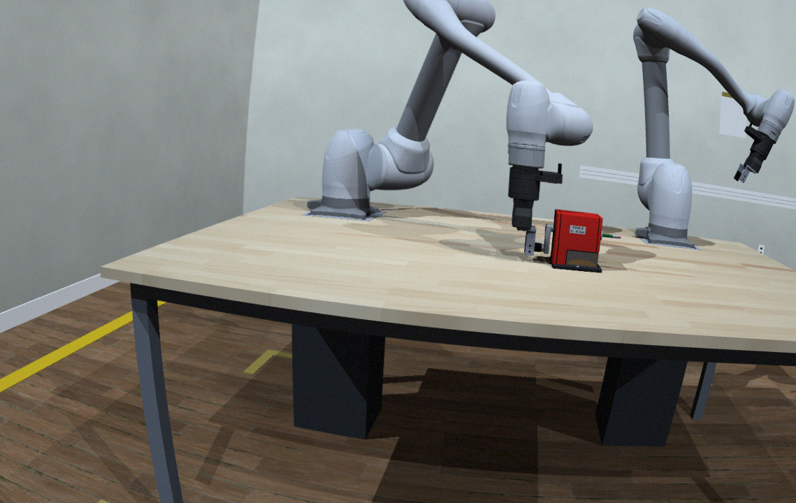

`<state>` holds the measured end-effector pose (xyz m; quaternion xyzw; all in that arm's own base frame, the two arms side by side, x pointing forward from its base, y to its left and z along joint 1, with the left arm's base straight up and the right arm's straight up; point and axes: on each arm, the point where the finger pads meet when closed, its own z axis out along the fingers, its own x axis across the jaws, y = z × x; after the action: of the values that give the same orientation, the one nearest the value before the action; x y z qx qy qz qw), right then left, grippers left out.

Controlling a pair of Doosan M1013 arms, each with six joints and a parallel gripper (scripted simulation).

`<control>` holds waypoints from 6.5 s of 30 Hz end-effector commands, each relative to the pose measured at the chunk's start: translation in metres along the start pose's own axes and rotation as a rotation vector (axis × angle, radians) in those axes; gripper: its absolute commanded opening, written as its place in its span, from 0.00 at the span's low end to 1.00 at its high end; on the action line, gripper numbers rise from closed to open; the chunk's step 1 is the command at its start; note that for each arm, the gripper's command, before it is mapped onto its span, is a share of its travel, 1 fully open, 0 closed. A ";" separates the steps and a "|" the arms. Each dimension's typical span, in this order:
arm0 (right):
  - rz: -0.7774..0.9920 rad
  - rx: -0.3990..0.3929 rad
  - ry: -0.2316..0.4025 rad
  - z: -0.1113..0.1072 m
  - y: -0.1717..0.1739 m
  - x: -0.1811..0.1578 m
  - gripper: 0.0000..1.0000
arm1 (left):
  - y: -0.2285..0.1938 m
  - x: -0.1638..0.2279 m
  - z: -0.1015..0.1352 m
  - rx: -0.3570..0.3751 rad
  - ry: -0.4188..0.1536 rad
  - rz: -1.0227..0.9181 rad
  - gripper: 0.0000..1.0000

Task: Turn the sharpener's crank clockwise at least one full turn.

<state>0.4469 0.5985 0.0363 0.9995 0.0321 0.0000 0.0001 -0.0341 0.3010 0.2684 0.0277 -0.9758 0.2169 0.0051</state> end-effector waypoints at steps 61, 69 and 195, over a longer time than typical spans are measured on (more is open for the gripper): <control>0.000 0.002 0.001 -0.009 -0.001 -0.025 0.00 | 0.000 0.000 -0.001 -0.001 0.000 0.000 1.00; 0.000 0.002 0.001 -0.015 -0.001 -0.031 0.00 | 0.000 0.000 -0.001 -0.001 0.000 0.000 1.00; 0.000 0.002 0.001 -0.075 0.000 0.037 0.00 | 0.000 0.000 -0.001 -0.001 0.000 0.000 1.00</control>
<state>0.4810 0.6007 0.1131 0.9995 0.0321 0.0000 0.0001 -0.0341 0.3010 0.2684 0.0277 -0.9758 0.2169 0.0051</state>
